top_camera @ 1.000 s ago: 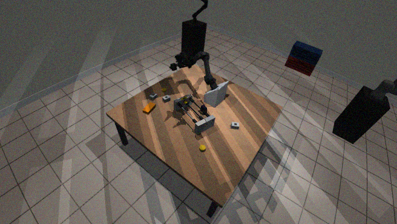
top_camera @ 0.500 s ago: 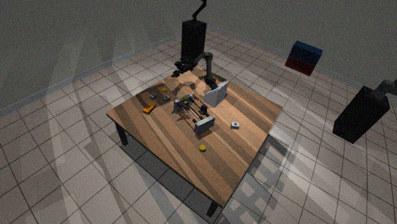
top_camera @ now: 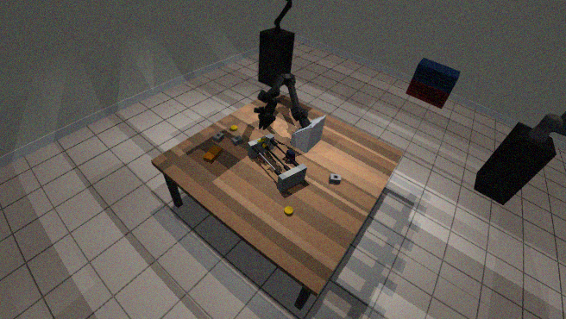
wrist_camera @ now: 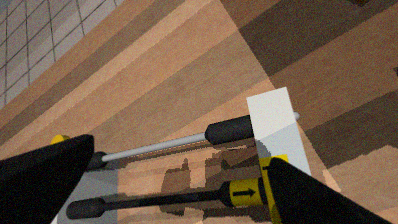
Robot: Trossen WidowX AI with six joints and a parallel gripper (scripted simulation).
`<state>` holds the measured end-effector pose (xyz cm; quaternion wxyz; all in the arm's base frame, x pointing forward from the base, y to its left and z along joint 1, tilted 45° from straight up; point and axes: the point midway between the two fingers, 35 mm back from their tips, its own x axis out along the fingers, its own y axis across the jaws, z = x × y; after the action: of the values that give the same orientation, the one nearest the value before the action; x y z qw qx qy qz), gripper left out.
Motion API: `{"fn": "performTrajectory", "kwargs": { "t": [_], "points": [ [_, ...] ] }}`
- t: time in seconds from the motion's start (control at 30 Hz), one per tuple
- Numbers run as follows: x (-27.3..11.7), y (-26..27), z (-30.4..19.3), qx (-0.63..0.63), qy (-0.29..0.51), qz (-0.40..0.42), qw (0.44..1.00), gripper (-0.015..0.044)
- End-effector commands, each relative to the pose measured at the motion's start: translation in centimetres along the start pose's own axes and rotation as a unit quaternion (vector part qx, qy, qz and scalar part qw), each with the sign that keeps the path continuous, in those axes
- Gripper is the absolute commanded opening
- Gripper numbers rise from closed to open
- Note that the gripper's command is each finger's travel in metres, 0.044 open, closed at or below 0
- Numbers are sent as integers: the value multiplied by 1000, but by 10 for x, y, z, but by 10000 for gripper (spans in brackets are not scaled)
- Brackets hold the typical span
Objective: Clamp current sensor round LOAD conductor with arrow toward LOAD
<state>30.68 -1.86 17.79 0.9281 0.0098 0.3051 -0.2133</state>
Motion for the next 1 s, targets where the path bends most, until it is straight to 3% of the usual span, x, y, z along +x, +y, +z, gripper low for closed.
{"fn": "performTrajectory", "kwargs": {
  "t": [0.0,0.97],
  "points": [
    [-8,-35,-50,-150,90,-233,957,440],
    [-8,-36,-50,-155,90,-238,955,440]
  ]
}}
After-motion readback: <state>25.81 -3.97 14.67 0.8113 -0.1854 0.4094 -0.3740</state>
